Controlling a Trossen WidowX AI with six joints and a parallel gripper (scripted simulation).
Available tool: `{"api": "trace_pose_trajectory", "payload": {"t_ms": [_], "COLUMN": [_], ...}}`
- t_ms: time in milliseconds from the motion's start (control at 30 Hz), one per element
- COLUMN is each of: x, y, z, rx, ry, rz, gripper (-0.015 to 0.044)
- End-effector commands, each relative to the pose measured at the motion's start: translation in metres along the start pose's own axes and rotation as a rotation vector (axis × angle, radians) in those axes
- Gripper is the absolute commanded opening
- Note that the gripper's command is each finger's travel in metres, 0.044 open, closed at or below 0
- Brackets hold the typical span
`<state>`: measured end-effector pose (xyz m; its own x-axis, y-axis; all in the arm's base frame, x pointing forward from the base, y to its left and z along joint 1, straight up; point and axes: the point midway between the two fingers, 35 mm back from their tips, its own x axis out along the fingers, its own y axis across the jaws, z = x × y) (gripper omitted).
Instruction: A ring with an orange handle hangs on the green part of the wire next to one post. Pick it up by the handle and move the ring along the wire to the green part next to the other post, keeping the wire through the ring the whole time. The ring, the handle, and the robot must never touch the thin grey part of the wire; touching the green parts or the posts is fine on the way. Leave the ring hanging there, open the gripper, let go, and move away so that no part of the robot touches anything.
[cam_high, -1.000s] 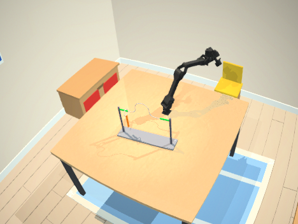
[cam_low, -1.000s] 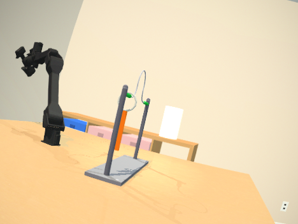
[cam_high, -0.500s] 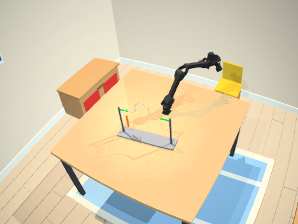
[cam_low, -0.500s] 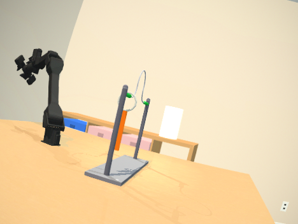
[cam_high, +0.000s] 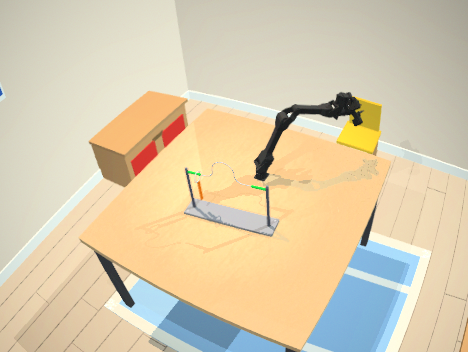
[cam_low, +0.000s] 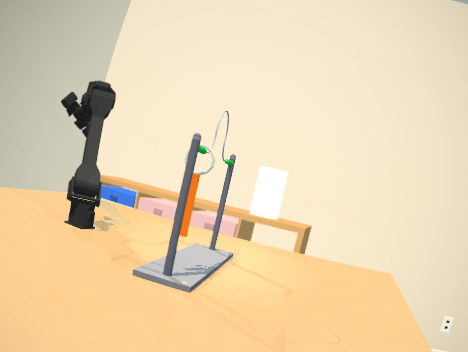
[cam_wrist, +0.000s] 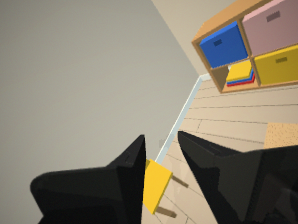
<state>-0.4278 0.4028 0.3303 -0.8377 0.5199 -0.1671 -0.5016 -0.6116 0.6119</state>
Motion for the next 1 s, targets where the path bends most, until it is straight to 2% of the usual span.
{"api": "trace_pose_trajectory", "payload": {"t_ms": [0, 200, 433, 700, 967], "x": [-0.024, -0.075, -0.151, -0.257, -0.374], "y": [-0.051, -0.121, -0.192, -0.257, -0.301], "z": [0.040, 0.097, 0.151, 0.196, 0.220], "rx": [-0.008, -0.021, -0.040, -0.067, -0.097], "ry": [-0.081, -0.208, -0.350, -0.502, -0.642], "rz": [-0.089, -0.220, -0.379, -0.571, -0.772], "gripper": [0.0160, 0.0160, 0.0160, 0.0160, 0.0160]}}
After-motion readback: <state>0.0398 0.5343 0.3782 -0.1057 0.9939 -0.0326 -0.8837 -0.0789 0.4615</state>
